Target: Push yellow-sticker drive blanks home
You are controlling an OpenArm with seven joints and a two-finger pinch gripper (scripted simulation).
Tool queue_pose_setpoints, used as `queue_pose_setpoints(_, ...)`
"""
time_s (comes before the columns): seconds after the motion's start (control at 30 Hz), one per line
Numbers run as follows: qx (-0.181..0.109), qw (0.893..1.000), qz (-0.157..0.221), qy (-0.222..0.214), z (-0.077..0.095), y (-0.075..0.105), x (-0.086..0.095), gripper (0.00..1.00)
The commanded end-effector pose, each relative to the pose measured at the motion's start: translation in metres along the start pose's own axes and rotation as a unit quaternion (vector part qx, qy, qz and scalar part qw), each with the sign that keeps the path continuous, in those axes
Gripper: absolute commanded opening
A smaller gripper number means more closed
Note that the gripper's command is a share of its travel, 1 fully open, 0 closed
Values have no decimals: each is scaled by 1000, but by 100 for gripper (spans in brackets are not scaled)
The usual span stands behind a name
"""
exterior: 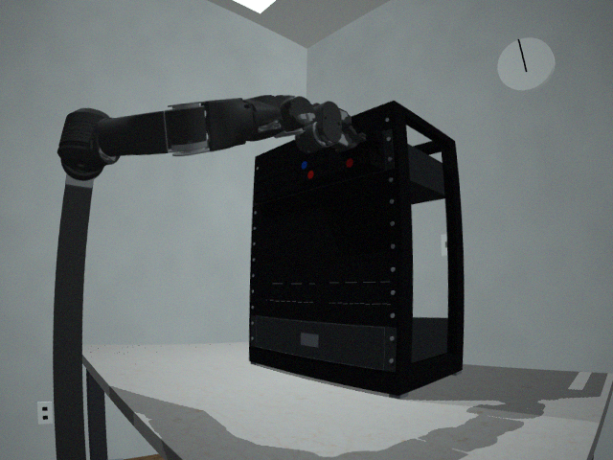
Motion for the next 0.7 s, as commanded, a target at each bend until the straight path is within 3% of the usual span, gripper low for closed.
queue_pose_setpoints(0.0,10,1000,5,1,-6,-2,2,0)
queue_pose_setpoints(0.67,10,1000,5,1,-8,-7,3,0)
Point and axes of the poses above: the point where the finger pads meet when closed, its own y axis back along the fingers, its own x axis across the jaws, z = x × y, the point moved 8 cm from there along y, back along the fingers, and after that the axes turned 9 degrees about y, right-handed, at the moved point
